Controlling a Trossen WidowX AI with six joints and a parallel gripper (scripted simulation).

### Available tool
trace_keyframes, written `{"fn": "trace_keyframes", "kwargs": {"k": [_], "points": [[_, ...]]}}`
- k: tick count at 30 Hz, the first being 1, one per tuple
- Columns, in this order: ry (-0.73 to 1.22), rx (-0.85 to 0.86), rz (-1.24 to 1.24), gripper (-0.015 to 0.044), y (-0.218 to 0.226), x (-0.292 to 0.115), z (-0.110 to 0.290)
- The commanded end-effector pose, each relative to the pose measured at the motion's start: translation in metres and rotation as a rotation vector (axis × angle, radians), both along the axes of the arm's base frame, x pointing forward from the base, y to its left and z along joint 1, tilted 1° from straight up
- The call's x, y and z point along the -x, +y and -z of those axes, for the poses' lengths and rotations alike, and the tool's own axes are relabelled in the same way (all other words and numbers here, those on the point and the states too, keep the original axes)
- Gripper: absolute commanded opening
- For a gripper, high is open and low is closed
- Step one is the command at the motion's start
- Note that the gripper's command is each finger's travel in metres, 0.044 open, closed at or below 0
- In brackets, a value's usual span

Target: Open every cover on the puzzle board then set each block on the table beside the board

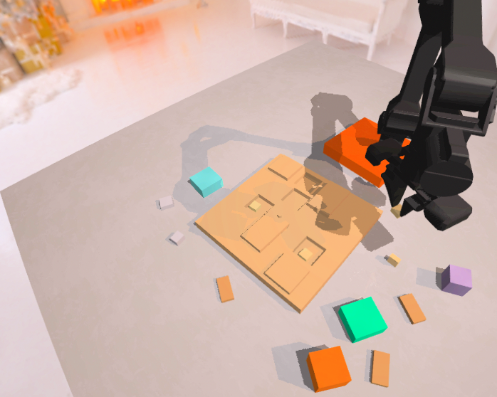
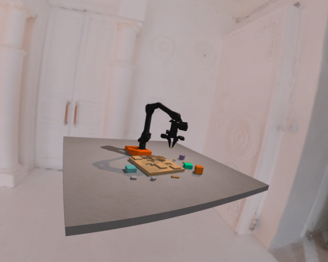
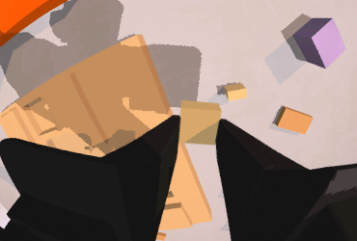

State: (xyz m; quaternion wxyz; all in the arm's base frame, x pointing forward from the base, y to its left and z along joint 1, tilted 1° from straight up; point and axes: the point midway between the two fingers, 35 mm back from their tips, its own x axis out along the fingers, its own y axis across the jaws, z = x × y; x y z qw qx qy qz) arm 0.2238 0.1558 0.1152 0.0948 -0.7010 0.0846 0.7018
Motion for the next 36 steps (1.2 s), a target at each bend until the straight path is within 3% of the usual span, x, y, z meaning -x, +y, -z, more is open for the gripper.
{"fn": "trace_keyframes", "kwargs": {"k": [1,10,36], "points": [[0.005,-0.003,0.002,0.008,0.012,0.014,0.0],[0.008,-0.005,0.002,0.008,0.033,0.037,0.0],[0.008,-0.006,0.002,0.008,0.038,0.034,0.037]]}}
